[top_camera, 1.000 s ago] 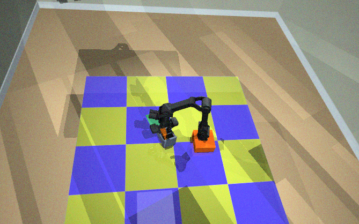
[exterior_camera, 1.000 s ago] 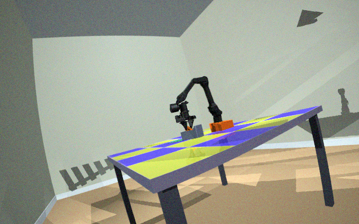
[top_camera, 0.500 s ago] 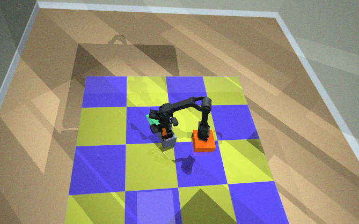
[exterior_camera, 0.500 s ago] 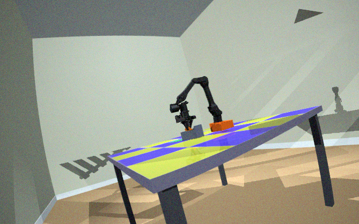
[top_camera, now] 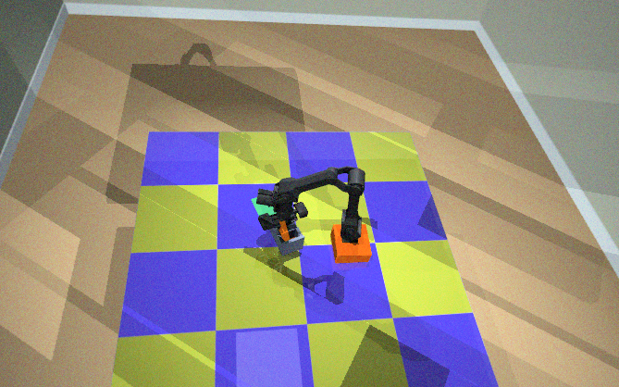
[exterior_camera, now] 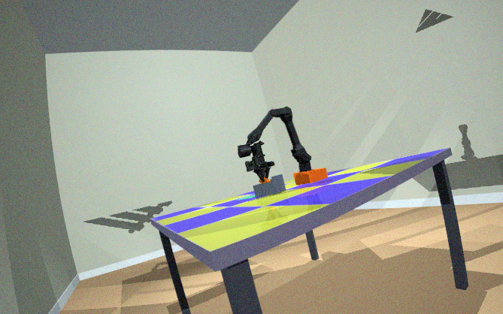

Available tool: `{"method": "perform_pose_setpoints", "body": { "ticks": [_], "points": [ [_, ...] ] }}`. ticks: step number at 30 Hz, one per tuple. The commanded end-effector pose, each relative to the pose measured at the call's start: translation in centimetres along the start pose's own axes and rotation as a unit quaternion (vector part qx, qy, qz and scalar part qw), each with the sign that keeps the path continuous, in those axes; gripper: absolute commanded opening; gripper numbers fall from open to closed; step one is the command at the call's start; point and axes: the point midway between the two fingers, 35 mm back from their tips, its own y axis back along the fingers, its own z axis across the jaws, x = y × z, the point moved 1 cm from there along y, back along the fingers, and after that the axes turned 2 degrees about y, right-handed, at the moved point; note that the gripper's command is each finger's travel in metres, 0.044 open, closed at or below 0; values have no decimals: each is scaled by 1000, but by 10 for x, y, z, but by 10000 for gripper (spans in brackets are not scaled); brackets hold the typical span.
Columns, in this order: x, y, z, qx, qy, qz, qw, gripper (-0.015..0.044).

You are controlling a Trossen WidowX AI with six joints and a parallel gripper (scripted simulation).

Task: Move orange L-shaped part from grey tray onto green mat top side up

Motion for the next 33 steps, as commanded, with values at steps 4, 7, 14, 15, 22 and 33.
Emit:
{"method": "perform_pose_setpoints", "body": {
  "ticks": [4,7,14,15,22,33],
  "points": [
    [-1,12,0,0,0,-2,1000,0],
    [-1,16,0,0,-1,-2,1000,0],
    [-1,28,0,0,-1,-3,1000,0],
    [-1,29,0,0,-1,-3,1000,0],
    [-1,40,0,0,-1,-3,1000,0],
    [-1,58,0,0,-1,-3,1000,0]
  ]
}}
